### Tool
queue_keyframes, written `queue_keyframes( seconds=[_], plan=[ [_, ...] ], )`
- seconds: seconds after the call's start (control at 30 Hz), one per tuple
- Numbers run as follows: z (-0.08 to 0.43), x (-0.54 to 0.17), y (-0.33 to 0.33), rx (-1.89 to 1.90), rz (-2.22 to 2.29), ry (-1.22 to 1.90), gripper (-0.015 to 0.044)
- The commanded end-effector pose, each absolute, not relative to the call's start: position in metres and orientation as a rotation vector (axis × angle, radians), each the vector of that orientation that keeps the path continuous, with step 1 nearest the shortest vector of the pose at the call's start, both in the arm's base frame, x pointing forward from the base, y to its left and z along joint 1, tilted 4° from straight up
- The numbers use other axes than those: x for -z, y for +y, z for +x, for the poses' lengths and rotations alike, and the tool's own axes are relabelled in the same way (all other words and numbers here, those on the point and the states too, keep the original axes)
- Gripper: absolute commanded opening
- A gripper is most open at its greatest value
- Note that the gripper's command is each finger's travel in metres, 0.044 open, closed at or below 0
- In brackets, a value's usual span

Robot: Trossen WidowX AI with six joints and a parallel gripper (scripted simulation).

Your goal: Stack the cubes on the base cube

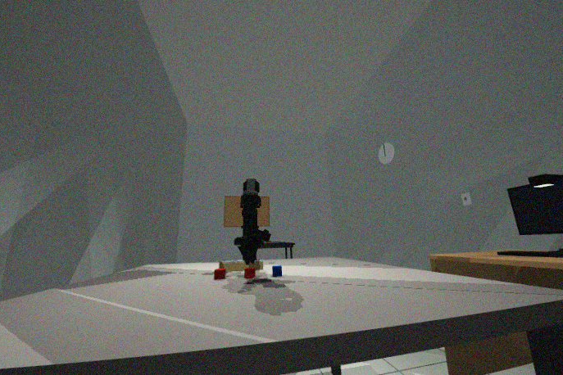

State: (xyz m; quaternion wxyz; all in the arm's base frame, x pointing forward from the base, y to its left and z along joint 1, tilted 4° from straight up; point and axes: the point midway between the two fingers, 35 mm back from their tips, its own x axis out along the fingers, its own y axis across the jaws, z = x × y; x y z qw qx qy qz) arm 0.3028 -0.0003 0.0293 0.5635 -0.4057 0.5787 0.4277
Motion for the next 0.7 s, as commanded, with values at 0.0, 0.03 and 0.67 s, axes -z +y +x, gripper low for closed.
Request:
queue_keyframes(
  seconds=[0.0, 0.03, 0.67],
  plan=[
    [0.300, -0.021, -0.001, -1.013, -0.956, 1.371, 0.0265],
    [0.300, -0.019, -0.001, -1.013, -0.956, 1.371, 0.0265],
    [0.299, 0.003, 0.000, -1.013, -0.956, 1.371, 0.0160]
  ],
)
